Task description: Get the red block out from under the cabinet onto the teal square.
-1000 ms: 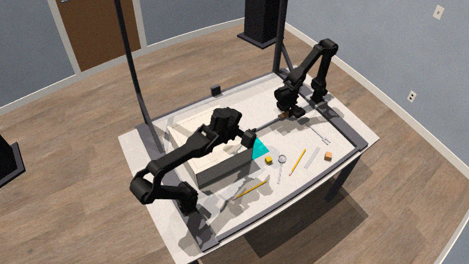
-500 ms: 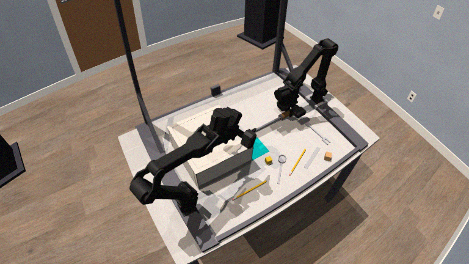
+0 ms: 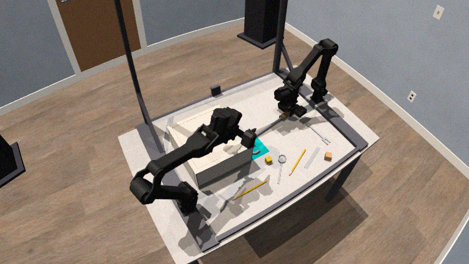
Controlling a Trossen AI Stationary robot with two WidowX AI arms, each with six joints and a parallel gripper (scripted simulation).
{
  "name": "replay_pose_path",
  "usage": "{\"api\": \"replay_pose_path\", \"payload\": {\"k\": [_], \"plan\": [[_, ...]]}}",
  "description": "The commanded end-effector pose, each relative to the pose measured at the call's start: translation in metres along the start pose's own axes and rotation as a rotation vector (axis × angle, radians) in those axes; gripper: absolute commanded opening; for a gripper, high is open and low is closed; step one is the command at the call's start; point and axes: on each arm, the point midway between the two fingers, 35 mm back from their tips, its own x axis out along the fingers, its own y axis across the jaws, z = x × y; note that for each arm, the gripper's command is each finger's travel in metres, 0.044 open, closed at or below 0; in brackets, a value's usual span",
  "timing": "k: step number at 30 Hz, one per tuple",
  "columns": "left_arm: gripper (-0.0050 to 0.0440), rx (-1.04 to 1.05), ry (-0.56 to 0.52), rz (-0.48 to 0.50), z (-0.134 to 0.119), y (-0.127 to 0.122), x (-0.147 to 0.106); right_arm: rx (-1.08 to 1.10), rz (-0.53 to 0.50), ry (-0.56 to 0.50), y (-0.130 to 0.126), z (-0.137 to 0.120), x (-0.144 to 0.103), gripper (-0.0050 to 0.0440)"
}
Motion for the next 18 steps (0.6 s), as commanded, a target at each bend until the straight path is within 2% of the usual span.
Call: {"api": "replay_pose_path", "payload": {"k": [1, 18], "plan": [[0.011, -0.063, -0.024, 0.002, 0.0042, 0.0018, -0.0053, 0.001, 0.002, -0.028, 0.0008, 0.0098, -0.0039, 0.044], [0.011, -0.09, -0.024, 0.002, 0.0042, 0.0018, -0.0053, 0.001, 0.002, -0.028, 0.0008, 0.0098, -0.0039, 0.044]]}}
